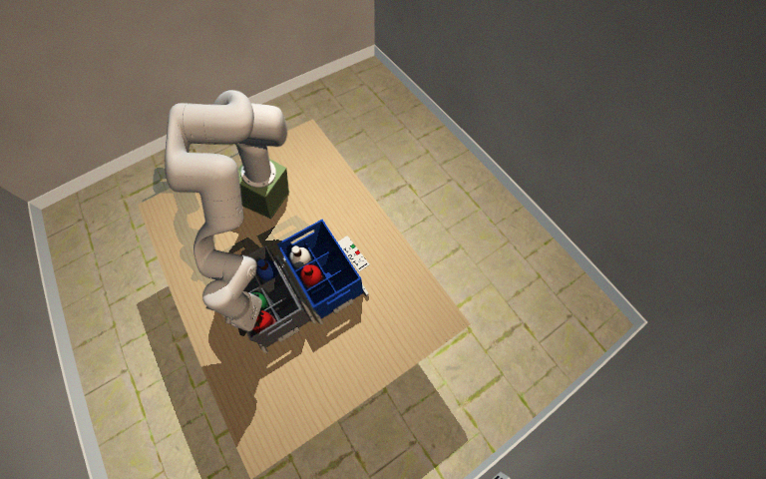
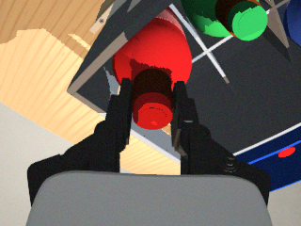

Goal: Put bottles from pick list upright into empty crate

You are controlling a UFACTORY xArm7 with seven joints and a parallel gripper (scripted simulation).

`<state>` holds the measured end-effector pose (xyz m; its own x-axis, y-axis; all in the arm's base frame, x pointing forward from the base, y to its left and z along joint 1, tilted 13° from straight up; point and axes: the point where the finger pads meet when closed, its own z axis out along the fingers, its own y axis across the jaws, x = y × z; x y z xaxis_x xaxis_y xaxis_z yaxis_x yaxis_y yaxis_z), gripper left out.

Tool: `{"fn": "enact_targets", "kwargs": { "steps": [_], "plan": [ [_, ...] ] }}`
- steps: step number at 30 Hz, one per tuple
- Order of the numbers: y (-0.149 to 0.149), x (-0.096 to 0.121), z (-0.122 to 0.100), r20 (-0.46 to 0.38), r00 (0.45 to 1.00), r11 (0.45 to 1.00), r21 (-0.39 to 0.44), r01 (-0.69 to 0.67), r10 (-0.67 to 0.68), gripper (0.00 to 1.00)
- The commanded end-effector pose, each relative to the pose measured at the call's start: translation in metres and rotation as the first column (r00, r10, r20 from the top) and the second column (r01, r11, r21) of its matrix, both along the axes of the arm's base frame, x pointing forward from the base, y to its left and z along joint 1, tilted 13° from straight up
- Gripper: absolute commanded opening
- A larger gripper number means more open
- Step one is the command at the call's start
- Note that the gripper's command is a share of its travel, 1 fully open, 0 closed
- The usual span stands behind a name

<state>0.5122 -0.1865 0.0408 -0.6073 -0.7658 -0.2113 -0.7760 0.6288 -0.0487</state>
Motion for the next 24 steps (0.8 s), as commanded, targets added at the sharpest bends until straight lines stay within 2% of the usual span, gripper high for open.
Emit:
{"fn": "enact_targets", "kwargs": {
  "steps": [1,24],
  "plan": [
    [-0.002,0.0,0.008,0.004,1.0,1.0,-0.002,0.001,-0.001,0.0],
    [-0.006,-0.005,0.039,0.004,1.0,1.0,-0.002,0.001,-0.001,0.0]
  ]
}}
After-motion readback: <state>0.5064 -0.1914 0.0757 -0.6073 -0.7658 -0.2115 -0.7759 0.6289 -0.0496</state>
